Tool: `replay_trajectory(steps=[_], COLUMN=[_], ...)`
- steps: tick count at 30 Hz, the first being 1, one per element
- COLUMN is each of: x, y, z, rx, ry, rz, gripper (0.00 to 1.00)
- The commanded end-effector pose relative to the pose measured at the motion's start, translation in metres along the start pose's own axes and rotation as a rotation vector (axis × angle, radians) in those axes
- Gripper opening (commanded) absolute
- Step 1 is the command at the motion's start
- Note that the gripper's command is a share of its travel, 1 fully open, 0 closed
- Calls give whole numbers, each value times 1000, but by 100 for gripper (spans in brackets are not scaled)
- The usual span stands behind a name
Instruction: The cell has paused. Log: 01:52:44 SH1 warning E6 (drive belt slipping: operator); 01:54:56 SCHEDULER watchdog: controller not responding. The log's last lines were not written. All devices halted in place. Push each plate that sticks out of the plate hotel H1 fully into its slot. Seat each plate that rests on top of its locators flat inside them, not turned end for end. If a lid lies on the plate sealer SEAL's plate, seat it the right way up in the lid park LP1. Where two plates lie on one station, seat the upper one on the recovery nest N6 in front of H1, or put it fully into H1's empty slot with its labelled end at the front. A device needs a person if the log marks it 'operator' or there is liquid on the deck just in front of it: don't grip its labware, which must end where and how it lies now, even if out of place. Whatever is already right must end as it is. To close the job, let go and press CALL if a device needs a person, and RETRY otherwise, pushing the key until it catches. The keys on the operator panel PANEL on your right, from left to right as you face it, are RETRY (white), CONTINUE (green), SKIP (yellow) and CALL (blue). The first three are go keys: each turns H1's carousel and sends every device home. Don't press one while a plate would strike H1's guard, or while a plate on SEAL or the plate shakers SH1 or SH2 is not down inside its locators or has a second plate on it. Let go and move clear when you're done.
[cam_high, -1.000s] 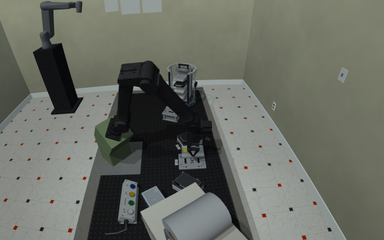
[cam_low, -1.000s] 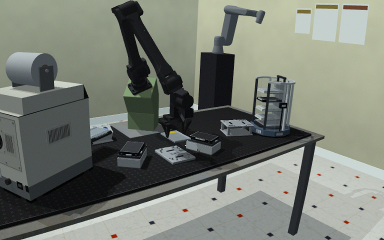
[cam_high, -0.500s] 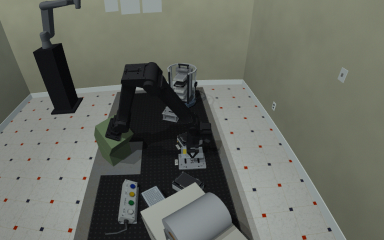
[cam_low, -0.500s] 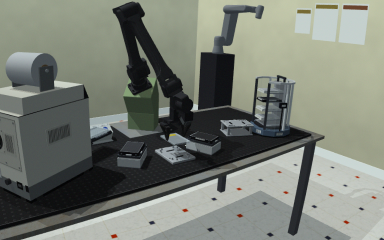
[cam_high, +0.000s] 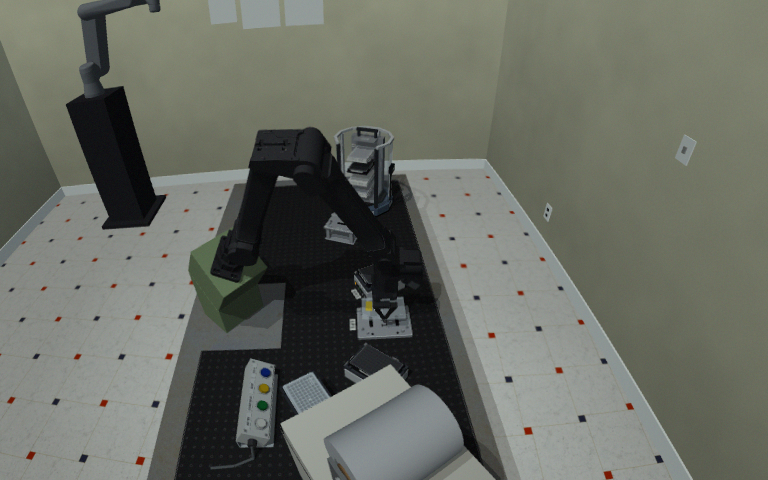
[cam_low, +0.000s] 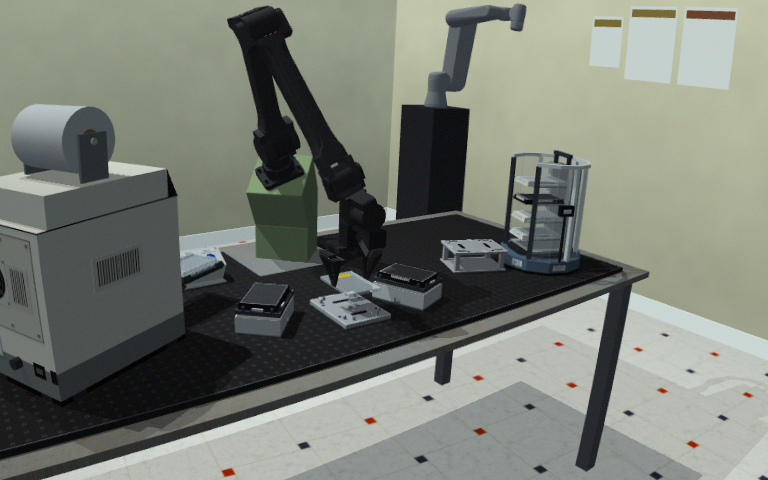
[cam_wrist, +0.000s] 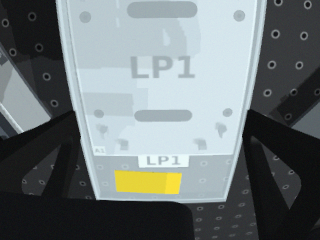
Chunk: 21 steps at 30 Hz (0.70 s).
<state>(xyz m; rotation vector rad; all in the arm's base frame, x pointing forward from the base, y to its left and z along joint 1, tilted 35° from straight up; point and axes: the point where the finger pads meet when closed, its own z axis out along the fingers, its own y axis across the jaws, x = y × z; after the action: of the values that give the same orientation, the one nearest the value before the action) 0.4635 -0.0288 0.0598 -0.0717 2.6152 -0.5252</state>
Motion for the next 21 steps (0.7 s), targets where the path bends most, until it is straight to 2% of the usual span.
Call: replay_trajectory(steps=[1,21], x=[-14,-14], y=[-6,-6], z=[9,25], rx=[6,7], ry=[-14,-13], rz=[4,3], gripper=[84,84])
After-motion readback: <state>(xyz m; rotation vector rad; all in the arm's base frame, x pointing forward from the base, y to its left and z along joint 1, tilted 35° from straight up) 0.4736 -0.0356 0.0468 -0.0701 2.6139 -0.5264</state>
